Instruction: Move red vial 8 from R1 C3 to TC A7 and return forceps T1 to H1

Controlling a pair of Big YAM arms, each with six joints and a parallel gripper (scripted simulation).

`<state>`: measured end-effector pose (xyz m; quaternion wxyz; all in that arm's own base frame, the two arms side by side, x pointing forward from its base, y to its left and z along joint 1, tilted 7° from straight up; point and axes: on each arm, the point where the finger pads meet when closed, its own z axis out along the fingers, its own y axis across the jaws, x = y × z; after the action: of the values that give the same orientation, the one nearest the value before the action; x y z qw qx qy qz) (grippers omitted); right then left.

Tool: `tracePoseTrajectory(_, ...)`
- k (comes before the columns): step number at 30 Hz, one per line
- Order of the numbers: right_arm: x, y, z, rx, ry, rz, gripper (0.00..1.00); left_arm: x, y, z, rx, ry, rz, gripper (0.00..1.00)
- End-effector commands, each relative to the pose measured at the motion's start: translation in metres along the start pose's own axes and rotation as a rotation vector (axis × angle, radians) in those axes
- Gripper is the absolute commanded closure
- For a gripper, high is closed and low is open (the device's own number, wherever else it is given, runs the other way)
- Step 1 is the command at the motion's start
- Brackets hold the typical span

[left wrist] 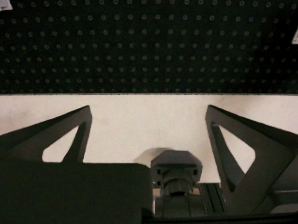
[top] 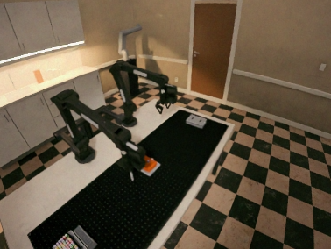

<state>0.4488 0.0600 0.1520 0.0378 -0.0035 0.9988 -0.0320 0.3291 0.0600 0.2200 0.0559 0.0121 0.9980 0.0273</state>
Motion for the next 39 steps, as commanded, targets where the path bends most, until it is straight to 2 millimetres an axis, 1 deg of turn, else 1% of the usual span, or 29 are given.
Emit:
tracePoseTrajectory(1,-0.002,-0.004,-0.002,-0.007,-0.015,-0.013,0.93,-0.020,0.005,-0.017,-0.005,-0.032,0.010,0.00)
tracePoseTrajectory(5,-0.003,-0.012,-0.006,-0.007,-0.024,-0.010,0.93,-0.020,0.005,-0.017,-0.005,-0.032,0.010,0.00)
tracePoseTrajectory(9,-0.002,-0.018,0.000,-0.005,-0.008,-0.011,0.93,-0.020,0.005,-0.017,-0.005,-0.032,0.010,0.00)
tracePoseTrajectory(14,-0.003,-0.027,-0.005,-0.006,-0.017,-0.010,0.93,-0.020,0.005,-0.017,-0.005,-0.032,0.010,0.00)
tracePoseTrajectory(16,-0.003,-0.027,-0.005,-0.006,-0.017,-0.010,0.93,-0.020,0.005,-0.017,-0.005,-0.032,0.010,0.00)
tracePoseTrajectory(17,-0.002,-0.023,-0.003,-0.007,-0.013,-0.024,0.93,-0.020,0.005,-0.017,-0.005,-0.032,0.010,0.00)
tracePoseTrajectory(19,-0.003,-0.032,-0.003,-0.006,-0.014,-0.011,0.93,-0.020,0.005,-0.017,-0.005,-0.032,0.010,0.00)
tracePoseTrajectory(26,-0.005,-0.043,-0.003,-0.005,-0.016,-0.011,0.93,-0.020,0.005,-0.017,-0.005,-0.032,0.010,0.00)
tracePoseTrajectory(31,-0.009,-0.052,-0.008,-0.006,-0.028,-0.010,0.93,-0.020,0.005,-0.017,-0.005,-0.032,0.010,0.00)
tracePoseTrajectory(33,-0.009,-0.052,-0.008,-0.006,-0.028,-0.010,0.93,-0.020,0.005,-0.017,-0.005,-0.032,0.010,0.00)
tracePoseTrajectory(34,-0.010,-0.048,-0.008,-0.007,-0.030,-0.023,0.93,-0.020,0.005,-0.017,-0.005,-0.032,0.010,0.00)
tracePoseTrajectory(36,-0.011,-0.057,-0.010,-0.006,-0.034,-0.010,0.93,-0.020,0.005,-0.017,-0.005,-0.032,0.010,0.00)
tracePoseTrajectory(39,-0.015,-0.062,-0.013,-0.005,-0.044,-0.009,0.93,-0.020,0.005,-0.017,-0.005,-0.032,0.010,0.00)
